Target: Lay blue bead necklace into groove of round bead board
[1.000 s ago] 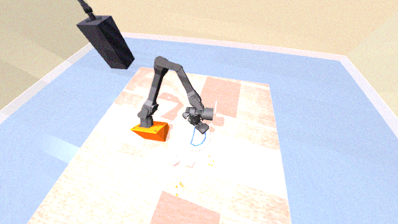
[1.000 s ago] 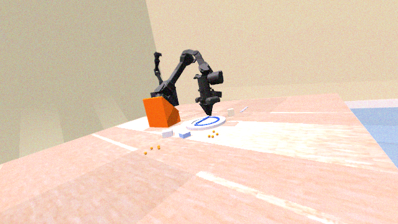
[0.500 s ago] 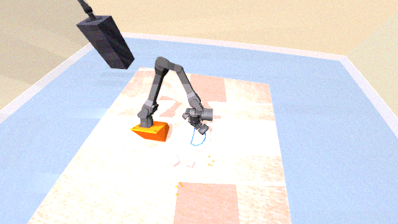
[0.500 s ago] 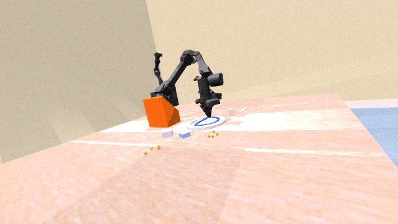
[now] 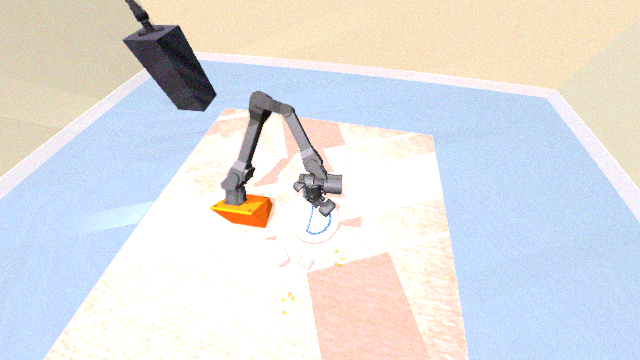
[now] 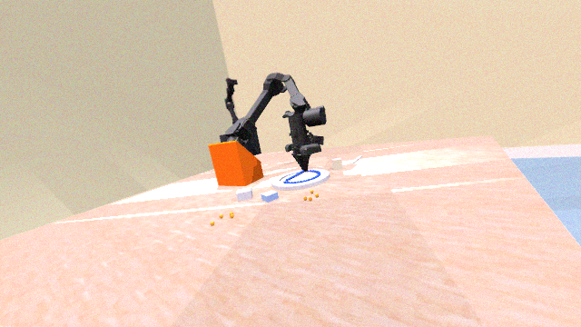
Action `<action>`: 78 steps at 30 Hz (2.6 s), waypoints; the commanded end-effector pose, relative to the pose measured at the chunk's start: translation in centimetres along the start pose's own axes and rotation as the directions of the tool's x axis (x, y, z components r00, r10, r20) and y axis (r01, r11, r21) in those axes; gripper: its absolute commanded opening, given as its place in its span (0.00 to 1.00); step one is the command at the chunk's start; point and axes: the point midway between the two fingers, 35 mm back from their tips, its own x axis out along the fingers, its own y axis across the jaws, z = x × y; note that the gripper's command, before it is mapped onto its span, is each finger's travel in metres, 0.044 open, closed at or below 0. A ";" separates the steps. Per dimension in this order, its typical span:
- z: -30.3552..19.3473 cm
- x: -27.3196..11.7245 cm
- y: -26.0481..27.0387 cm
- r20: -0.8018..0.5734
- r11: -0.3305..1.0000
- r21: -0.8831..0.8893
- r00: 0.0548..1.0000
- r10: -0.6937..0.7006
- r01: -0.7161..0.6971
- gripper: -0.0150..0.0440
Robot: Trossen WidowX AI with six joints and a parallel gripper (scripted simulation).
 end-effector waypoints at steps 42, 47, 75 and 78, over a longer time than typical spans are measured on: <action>0.2 -0.1 0.4 0.001 1.000 0.000 1.000 0.000 0.000 0.65; 0.2 -0.3 0.4 0.001 1.000 0.002 1.000 0.002 -0.002 0.88; -1.8 -1.3 -1.3 -0.008 0.907 0.422 1.000 -0.004 0.007 0.78; -3.6 -1.9 -2.6 -0.013 0.690 0.724 1.000 -0.008 0.015 0.64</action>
